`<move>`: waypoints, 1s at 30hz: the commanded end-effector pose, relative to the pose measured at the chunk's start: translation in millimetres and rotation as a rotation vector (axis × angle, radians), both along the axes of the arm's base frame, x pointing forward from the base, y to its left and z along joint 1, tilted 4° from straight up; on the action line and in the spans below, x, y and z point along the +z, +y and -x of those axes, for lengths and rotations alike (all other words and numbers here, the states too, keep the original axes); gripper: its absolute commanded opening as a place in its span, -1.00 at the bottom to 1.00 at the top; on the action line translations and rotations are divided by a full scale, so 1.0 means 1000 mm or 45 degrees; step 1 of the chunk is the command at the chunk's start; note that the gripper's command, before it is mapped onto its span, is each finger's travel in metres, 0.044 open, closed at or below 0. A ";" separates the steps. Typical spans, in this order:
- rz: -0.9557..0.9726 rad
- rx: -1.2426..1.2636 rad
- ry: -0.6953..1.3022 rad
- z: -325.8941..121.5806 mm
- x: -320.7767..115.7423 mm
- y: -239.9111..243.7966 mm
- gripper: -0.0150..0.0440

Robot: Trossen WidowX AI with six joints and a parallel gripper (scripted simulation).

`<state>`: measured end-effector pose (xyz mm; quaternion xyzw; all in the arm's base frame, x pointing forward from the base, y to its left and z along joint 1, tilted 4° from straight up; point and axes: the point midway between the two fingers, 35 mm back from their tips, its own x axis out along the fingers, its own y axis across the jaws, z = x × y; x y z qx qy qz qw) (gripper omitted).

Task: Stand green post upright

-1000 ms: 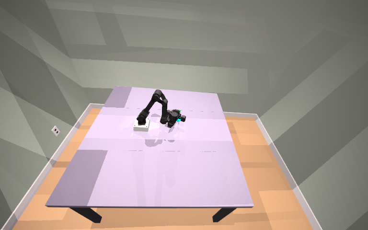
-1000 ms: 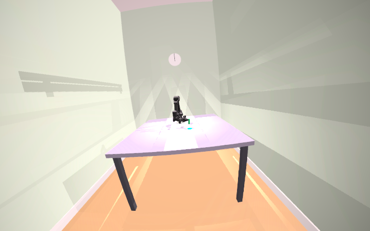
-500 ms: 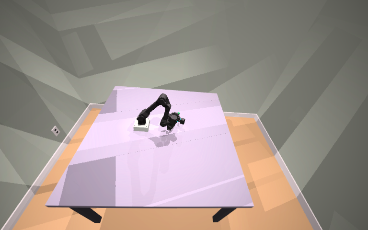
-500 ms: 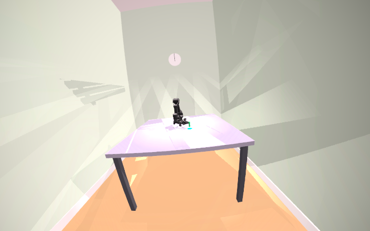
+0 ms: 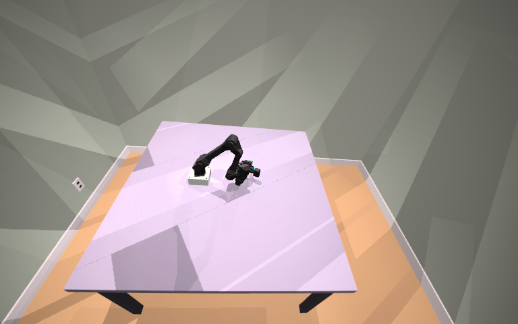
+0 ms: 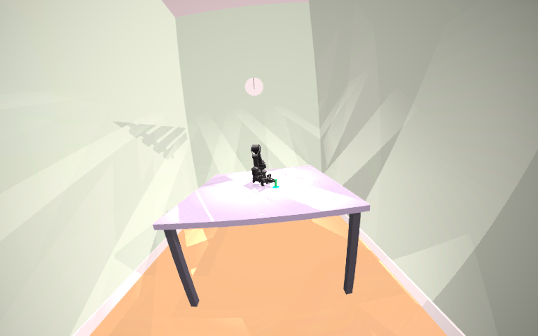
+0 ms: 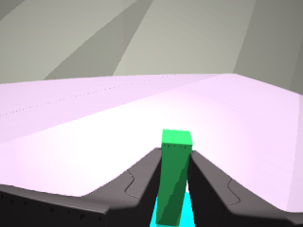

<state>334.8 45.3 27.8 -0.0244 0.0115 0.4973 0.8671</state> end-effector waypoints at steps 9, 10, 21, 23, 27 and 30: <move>0.004 -0.005 -0.005 -0.001 -0.001 0.000 0.30; 0.004 -0.005 -0.005 -0.001 -0.001 0.000 0.39; -0.001 -0.006 -0.009 -0.002 0.017 -0.002 0.86; -0.004 -0.007 -0.011 -0.002 0.027 -0.003 0.86; -0.010 -0.009 -0.015 -0.001 0.047 -0.004 0.86; -0.014 -0.011 -0.018 0.000 0.062 -0.005 0.86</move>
